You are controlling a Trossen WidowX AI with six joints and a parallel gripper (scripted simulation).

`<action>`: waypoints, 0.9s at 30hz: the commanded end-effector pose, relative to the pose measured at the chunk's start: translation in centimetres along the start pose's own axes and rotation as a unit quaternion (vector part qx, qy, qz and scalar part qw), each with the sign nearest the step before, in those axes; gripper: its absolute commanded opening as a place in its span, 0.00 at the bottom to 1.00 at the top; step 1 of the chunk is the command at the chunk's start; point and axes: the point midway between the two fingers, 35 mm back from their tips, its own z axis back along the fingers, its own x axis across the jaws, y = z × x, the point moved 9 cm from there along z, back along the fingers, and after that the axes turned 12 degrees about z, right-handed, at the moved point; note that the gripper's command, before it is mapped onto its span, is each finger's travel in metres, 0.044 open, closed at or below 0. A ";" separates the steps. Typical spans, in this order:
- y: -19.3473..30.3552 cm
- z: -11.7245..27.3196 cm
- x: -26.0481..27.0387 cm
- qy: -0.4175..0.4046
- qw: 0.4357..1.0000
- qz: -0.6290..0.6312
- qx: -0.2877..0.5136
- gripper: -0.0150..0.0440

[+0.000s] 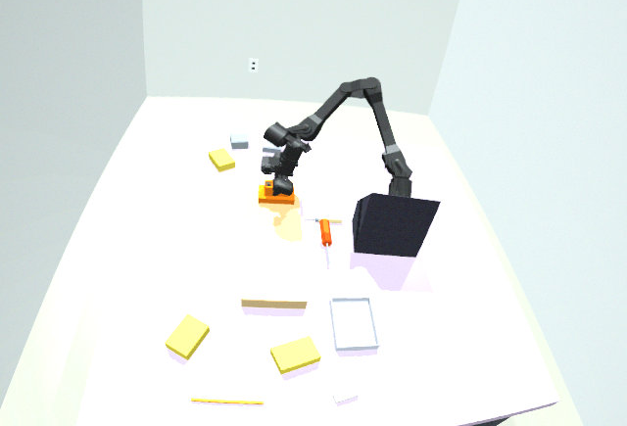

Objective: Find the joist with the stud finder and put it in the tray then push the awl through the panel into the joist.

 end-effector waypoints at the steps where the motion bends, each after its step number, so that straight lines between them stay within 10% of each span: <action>1: 0.1 0.0 -1.0 0.003 1.000 -0.003 0.001 0.25; 27: 0.6 0.0 -2.9 0.001 1.000 -0.001 0.000 0.25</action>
